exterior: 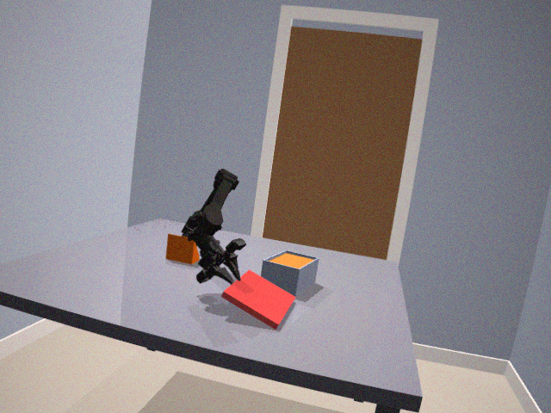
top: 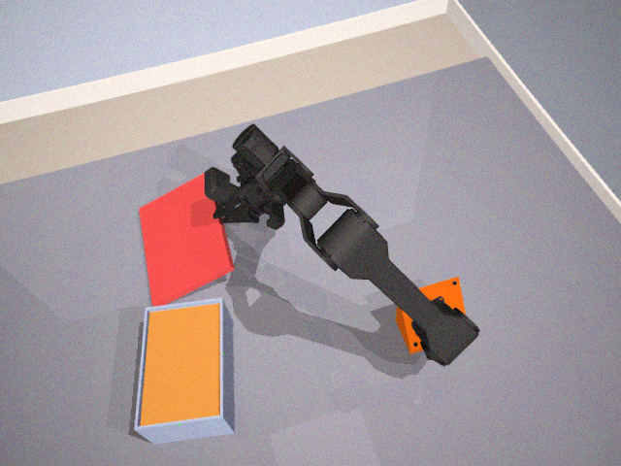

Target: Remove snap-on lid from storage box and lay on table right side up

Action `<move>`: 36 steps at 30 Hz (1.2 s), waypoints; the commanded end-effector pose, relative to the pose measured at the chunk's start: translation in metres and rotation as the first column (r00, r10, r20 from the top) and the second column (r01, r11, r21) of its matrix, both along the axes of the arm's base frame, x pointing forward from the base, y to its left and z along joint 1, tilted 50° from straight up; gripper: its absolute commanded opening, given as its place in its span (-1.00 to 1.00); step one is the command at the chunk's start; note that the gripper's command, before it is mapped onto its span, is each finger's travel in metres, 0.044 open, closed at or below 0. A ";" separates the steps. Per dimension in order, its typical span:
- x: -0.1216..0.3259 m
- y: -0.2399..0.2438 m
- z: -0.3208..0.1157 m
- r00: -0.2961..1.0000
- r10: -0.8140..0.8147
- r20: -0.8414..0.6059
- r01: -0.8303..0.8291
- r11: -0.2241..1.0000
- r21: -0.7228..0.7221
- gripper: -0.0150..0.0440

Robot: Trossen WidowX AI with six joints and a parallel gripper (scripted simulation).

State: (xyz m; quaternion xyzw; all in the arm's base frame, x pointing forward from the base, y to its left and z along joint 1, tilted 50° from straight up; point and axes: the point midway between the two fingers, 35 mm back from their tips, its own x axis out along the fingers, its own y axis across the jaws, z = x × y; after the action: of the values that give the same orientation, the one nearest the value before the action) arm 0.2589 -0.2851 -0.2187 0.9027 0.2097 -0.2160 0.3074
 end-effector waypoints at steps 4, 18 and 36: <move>0.000 0.001 0.000 1.000 0.005 -0.010 -0.005 1.000 0.017 -0.31; -0.006 0.004 0.000 1.000 0.008 -0.018 -0.008 1.000 0.030 0.80; -0.042 0.013 0.004 1.000 0.008 -0.021 -0.008 1.000 0.030 1.00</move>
State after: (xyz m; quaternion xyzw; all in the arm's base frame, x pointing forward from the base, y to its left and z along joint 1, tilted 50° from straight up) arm 0.2249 -0.2766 -0.2154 0.9035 0.2180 -0.2215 0.2952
